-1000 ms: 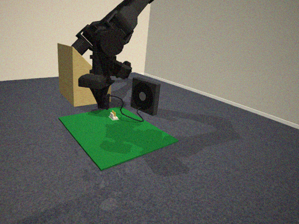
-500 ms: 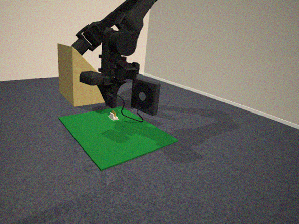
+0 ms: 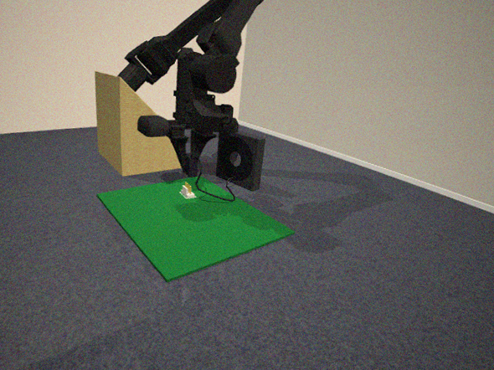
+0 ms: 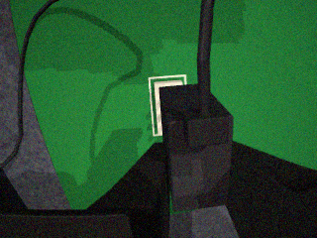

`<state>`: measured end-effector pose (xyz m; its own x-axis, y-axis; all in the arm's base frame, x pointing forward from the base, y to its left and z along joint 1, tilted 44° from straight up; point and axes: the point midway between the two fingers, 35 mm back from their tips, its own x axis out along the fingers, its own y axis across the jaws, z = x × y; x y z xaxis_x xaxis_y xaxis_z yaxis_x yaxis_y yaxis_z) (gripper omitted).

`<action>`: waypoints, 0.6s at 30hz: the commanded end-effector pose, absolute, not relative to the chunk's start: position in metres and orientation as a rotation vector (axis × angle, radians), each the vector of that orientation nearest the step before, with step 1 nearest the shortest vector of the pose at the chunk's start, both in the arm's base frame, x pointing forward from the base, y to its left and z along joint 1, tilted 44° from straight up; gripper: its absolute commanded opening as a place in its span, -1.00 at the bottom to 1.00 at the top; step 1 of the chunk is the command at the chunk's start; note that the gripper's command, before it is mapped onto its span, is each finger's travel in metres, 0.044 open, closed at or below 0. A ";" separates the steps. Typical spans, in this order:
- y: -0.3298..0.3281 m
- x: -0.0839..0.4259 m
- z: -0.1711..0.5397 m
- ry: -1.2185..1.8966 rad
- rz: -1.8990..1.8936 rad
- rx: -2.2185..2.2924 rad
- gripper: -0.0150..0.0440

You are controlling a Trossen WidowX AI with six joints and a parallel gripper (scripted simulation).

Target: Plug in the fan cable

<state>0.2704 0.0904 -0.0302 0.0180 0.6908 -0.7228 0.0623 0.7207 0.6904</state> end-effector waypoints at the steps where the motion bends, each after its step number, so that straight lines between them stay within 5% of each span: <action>1: 0.091 0.270 -0.029 1.493 0.544 0.658 -0.49; 18: 0.091 0.262 -0.027 1.495 0.541 0.662 -0.49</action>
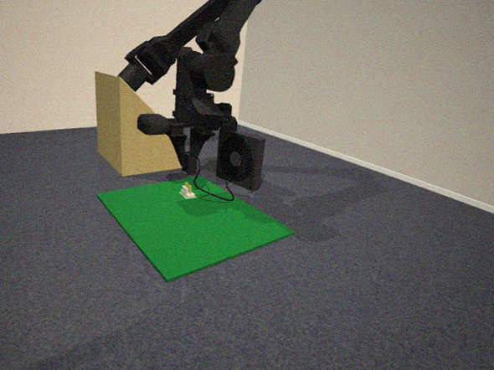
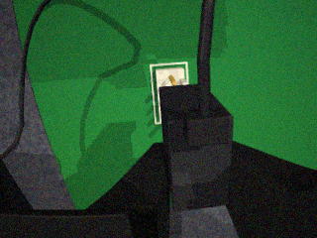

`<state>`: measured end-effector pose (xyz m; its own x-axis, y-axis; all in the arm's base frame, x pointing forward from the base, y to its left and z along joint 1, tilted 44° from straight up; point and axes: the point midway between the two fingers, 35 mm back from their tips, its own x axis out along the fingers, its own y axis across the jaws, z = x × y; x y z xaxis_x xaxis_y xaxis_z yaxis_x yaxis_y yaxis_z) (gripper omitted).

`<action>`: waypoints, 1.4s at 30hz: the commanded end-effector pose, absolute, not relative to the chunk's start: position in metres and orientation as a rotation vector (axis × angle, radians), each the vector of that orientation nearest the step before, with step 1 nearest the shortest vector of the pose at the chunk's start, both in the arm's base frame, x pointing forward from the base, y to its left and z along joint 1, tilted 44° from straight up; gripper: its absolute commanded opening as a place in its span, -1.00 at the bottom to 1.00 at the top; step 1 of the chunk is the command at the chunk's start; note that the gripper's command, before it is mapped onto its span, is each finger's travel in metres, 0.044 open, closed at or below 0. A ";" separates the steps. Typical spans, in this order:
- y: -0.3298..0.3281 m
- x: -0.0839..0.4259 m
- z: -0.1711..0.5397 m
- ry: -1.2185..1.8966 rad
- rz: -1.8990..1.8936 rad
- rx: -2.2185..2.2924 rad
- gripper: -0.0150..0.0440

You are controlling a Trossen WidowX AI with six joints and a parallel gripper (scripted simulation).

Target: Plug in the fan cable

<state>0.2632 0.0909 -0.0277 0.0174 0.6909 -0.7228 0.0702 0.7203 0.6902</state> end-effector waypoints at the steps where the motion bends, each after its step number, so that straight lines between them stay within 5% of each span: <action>1: 0.091 0.262 -0.027 1.495 0.541 0.662 -0.49; 42: 0.109 0.262 -0.046 1.495 0.543 0.662 -0.49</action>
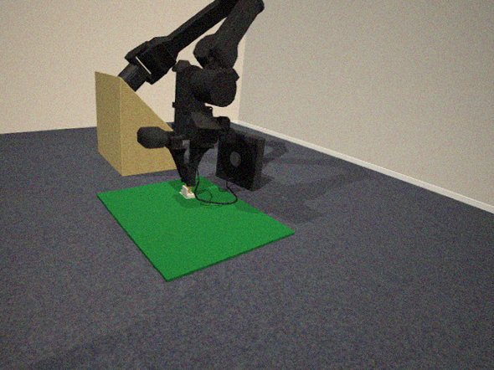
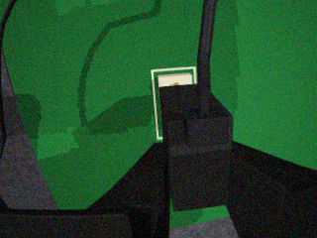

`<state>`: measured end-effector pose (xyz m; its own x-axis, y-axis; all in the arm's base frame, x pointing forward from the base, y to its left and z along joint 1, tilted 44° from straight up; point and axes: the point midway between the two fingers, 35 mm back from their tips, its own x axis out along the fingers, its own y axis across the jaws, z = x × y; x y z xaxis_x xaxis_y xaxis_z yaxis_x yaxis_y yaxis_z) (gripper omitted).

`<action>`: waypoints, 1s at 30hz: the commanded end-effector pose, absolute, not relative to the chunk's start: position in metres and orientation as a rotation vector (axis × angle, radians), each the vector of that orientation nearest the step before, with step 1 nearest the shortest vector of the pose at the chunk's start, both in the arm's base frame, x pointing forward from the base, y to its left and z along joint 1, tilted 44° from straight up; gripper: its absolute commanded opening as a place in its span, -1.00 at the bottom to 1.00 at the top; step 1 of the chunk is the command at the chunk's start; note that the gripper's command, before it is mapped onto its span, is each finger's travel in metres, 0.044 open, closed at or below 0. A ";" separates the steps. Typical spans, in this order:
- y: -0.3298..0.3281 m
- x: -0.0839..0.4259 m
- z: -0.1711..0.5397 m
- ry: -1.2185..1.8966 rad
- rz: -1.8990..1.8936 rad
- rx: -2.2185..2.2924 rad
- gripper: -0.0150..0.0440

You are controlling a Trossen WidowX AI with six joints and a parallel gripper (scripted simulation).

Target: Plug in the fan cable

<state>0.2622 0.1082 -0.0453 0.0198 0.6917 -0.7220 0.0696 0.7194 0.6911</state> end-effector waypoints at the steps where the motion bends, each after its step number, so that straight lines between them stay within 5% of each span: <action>1: 0.109 0.262 -0.046 1.495 0.543 0.662 -0.49; 30: 0.117 0.262 -0.054 1.495 0.543 0.662 -0.49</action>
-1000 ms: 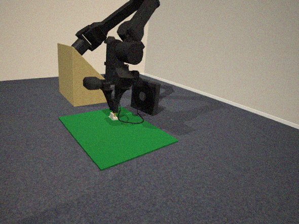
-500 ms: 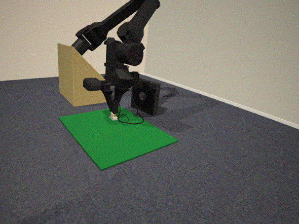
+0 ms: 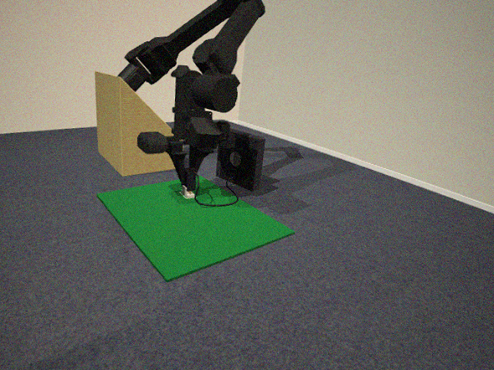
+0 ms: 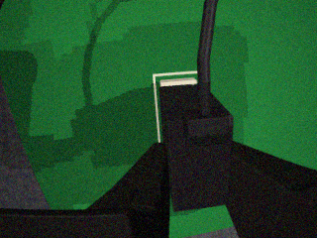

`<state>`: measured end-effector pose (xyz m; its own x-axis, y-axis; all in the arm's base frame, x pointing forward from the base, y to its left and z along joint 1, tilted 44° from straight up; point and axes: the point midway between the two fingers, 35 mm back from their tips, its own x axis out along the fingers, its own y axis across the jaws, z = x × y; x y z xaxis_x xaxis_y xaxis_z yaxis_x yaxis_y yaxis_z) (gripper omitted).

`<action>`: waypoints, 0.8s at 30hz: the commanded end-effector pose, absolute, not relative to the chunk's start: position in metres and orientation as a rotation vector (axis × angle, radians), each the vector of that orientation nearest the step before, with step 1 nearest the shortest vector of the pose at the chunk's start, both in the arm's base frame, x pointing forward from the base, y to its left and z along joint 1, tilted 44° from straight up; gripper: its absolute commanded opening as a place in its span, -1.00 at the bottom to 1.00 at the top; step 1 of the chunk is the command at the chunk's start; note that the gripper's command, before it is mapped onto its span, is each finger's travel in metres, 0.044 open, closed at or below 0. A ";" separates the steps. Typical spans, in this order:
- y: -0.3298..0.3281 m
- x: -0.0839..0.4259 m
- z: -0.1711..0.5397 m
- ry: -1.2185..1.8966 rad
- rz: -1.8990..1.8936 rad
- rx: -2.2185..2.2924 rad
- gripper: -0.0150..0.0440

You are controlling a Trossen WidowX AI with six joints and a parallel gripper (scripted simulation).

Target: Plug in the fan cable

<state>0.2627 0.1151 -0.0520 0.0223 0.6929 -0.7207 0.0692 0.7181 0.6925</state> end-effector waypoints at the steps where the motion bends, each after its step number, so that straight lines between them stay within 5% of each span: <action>1: 0.118 0.262 -0.054 1.495 0.543 0.662 -0.49; 15: 0.124 0.262 -0.060 1.495 0.543 0.662 -0.49; 24: 0.121 0.263 -0.058 1.490 0.542 0.662 0.31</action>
